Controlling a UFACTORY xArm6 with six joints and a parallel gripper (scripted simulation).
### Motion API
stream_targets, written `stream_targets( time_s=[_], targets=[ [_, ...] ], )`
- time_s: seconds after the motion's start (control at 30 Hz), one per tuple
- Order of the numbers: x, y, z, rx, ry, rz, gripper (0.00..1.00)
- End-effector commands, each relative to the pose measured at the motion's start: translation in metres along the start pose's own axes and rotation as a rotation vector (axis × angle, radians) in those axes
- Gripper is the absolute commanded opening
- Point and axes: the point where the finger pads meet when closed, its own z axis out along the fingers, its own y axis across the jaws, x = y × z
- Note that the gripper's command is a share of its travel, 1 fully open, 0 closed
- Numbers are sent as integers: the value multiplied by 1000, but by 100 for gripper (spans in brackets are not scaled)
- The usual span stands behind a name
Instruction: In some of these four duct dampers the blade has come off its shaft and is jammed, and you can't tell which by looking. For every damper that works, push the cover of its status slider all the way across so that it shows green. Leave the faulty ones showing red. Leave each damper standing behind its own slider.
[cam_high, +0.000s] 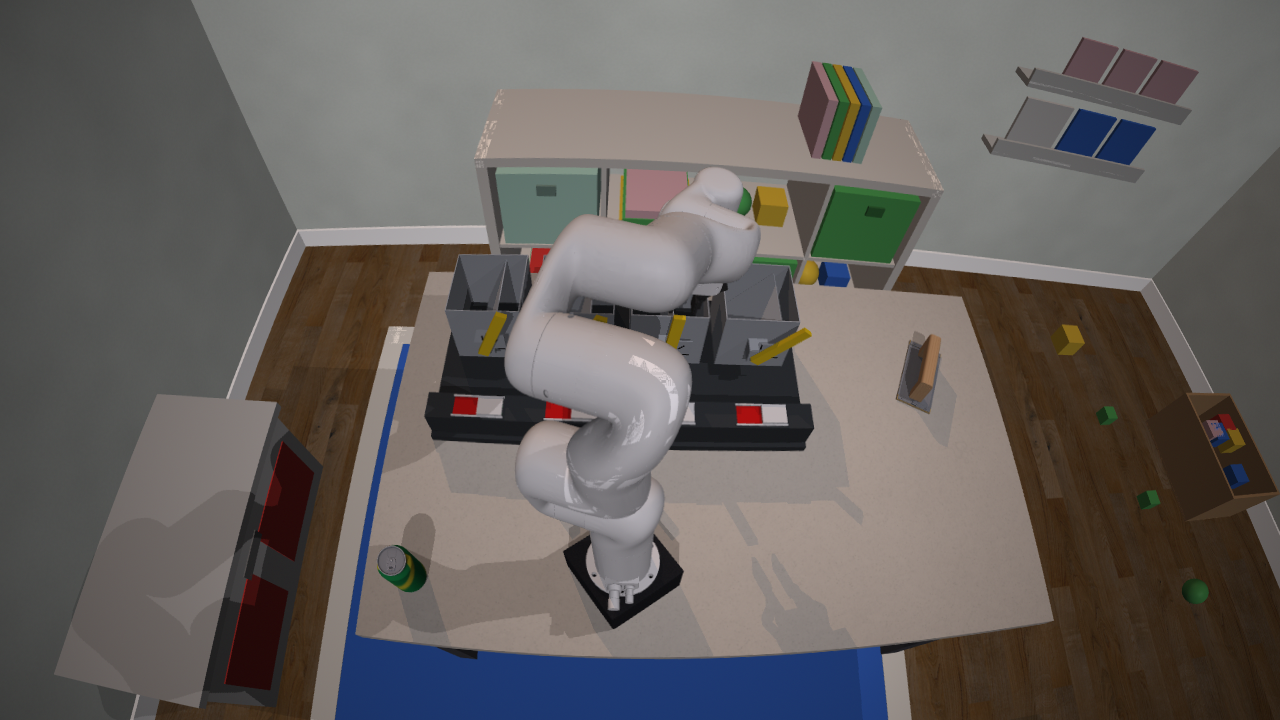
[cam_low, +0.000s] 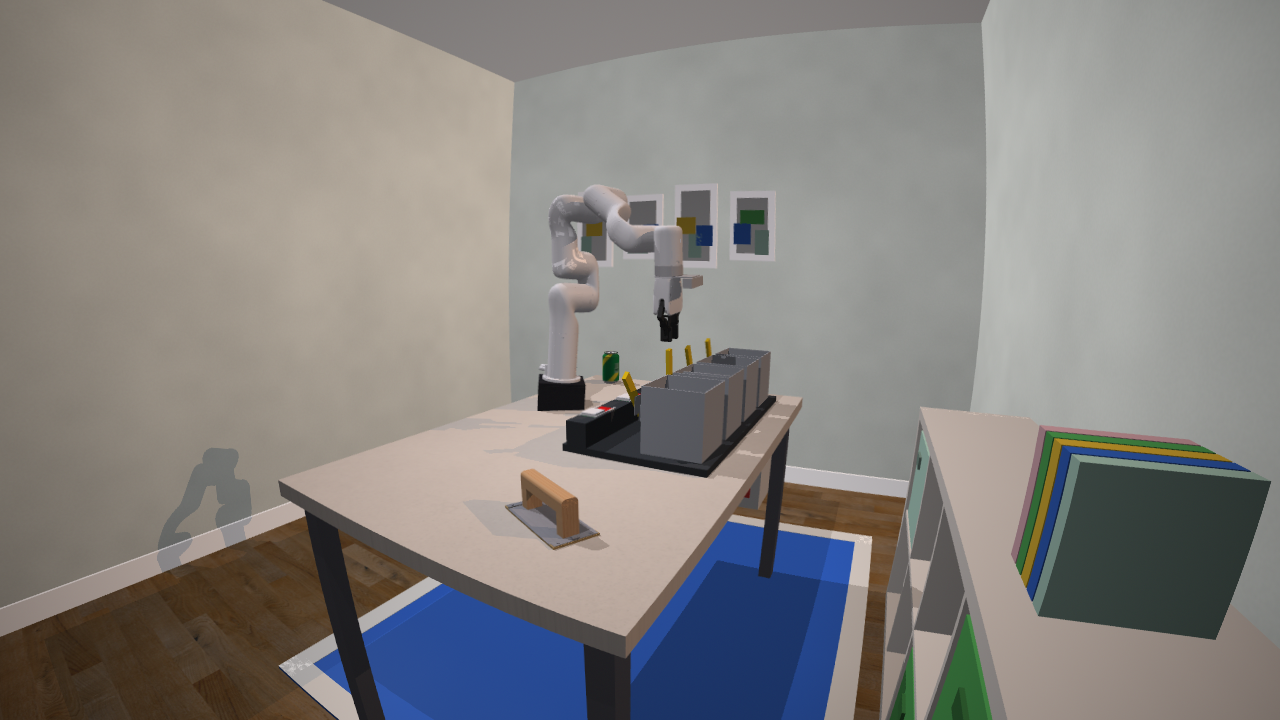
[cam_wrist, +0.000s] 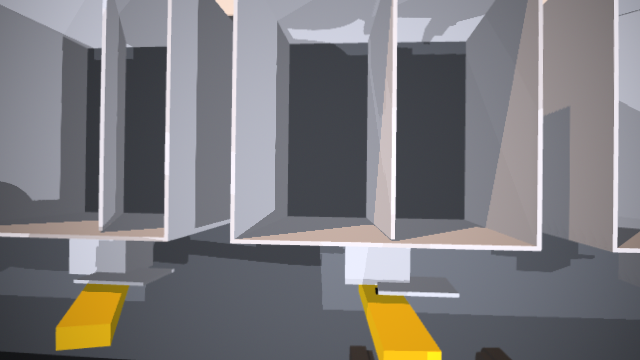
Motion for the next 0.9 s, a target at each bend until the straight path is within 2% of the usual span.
stream_targets(
  time_s=[0.0, 0.33, 0.87],
  targets=[
    [1, 0, -1, -1, 4, -1, 39],
    [1, 0, 6, -1, 3, -1, 39],
    [1, 1, 34, -1, 3, -1, 39]
  ],
)
